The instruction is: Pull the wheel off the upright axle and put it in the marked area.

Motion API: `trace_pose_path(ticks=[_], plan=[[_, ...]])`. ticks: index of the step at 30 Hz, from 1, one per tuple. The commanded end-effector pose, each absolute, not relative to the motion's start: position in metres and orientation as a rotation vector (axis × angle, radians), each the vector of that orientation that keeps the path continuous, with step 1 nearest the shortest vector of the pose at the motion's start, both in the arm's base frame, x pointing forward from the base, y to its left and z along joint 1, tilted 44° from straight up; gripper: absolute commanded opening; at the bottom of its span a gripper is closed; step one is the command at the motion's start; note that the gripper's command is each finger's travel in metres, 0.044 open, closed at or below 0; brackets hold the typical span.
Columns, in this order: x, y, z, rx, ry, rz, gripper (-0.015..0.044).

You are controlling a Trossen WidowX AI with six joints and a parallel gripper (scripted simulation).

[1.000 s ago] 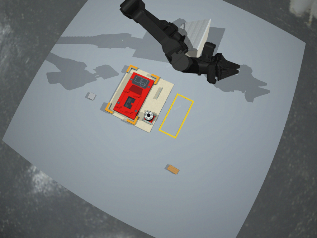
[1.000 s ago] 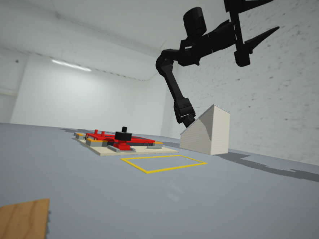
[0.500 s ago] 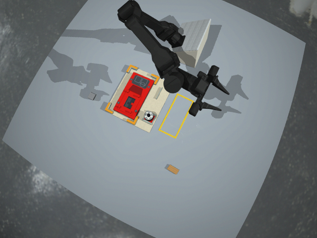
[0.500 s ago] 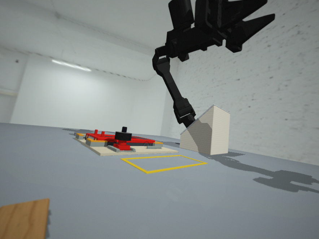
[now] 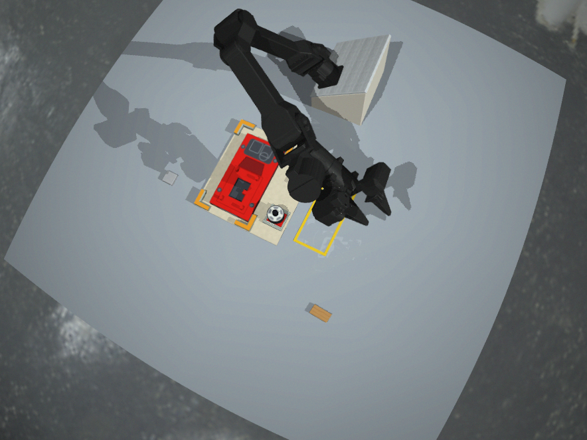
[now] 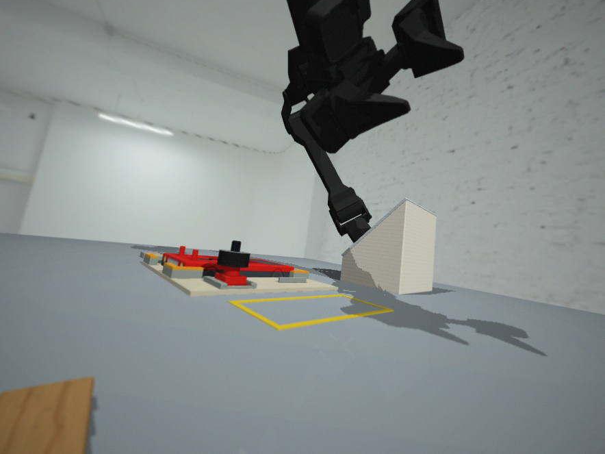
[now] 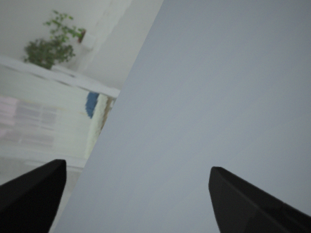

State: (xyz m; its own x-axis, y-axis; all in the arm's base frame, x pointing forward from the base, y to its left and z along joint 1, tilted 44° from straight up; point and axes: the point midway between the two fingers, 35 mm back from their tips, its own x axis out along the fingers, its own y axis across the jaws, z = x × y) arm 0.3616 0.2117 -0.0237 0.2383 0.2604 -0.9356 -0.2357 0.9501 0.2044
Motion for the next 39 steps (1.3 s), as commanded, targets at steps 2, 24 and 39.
trace_pose_path(ticks=[2,24,39], plan=[[0.375,0.125,-0.023,0.371,1.335,-0.498,0.03],[0.372,0.0,0.039,0.734,0.612,-1.564,0.03],[0.372,-0.007,0.045,0.746,0.549,-1.601,0.03]])
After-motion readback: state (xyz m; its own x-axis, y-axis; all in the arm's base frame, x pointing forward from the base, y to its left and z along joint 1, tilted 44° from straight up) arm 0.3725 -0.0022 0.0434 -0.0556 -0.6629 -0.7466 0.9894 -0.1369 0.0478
